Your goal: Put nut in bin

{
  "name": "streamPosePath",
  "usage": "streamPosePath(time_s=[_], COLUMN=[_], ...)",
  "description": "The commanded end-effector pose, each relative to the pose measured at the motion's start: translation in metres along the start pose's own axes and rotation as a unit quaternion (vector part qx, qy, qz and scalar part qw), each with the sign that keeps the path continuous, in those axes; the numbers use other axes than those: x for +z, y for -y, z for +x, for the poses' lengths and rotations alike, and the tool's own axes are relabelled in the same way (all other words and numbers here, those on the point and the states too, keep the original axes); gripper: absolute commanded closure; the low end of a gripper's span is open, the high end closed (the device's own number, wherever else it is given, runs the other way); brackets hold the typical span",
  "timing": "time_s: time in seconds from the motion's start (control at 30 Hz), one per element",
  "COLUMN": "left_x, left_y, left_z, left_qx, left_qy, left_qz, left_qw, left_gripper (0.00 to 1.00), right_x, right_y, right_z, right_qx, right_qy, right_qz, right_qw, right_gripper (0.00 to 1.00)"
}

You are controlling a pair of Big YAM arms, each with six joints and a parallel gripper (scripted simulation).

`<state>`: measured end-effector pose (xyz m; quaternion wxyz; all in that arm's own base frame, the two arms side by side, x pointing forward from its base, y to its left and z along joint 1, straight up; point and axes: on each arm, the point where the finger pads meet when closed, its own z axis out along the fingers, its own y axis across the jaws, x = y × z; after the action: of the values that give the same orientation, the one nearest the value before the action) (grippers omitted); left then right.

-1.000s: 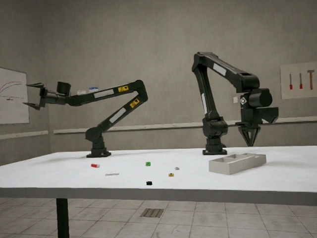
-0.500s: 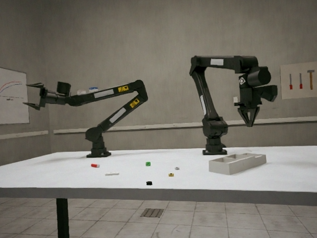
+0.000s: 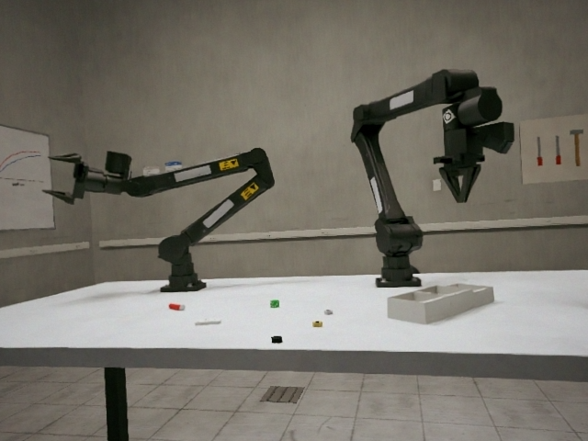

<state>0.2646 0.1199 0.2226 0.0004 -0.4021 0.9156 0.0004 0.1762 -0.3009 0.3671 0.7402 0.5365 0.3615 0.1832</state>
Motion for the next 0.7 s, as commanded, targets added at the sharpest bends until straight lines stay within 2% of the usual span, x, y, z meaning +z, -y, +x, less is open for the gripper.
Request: streamPosePath(time_s=[0.0,0.03,0.67], left_x=[-0.011,-0.011,0.004], left_y=[0.006,0.008,0.004], left_z=[-0.008,-0.012,-0.002], left_qx=[0.010,0.010,0.010], left_qy=[0.006,0.016,0.000], left_qz=[0.003,0.008,0.001], left_qw=[1.000,1.000,1.000], left_gripper=[0.91,0.91,0.91], right_x=[-0.001,-0.001,-0.001], right_y=[-0.003,-0.003,-0.003], right_z=[-0.006,-0.006,-0.006], right_qx=[-0.003,-0.003,-0.003], right_qy=[0.007,0.007,0.007], right_qz=[-0.001,-0.001,-0.001], right_qw=[1.000,1.000,1.000], right_gripper=[0.00,0.00,0.00])
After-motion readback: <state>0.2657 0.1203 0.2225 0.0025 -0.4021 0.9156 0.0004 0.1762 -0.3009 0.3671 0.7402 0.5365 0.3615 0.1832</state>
